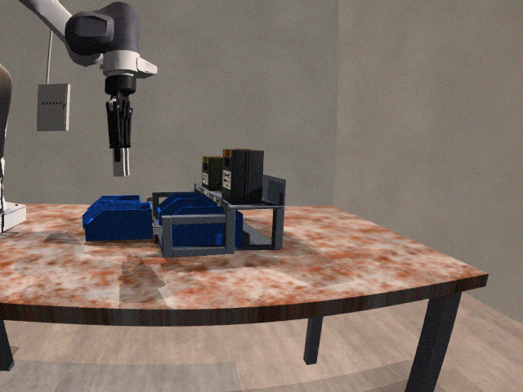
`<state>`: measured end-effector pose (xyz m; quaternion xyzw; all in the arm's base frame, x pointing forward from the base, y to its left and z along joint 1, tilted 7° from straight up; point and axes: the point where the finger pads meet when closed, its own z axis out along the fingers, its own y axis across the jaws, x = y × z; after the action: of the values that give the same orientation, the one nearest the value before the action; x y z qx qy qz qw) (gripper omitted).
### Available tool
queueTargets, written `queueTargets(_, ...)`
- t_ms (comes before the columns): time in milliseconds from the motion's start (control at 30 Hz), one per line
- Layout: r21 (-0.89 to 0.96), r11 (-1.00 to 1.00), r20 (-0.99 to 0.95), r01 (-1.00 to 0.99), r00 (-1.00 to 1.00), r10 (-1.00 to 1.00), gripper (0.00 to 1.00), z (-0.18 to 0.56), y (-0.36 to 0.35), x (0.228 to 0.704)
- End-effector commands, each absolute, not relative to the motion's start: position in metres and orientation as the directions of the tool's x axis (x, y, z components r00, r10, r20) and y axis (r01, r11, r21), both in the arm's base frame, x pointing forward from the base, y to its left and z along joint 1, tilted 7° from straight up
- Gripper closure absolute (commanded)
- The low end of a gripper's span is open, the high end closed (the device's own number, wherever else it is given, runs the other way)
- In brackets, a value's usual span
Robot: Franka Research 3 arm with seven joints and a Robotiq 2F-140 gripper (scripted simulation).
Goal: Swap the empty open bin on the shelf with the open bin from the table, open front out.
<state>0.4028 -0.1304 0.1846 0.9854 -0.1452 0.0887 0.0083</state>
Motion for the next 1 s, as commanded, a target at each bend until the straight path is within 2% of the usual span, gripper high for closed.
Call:
queueTargets(0, 0.020, -1.000, 0.130, -0.018, 0.991, -0.015, 0.85, 0.183, -0.133, 0.398)
queueTargets(967, 0.021, -1.000, 0.127, -0.003, 0.992, 0.000, 0.85, 0.165, -0.134, 0.401)
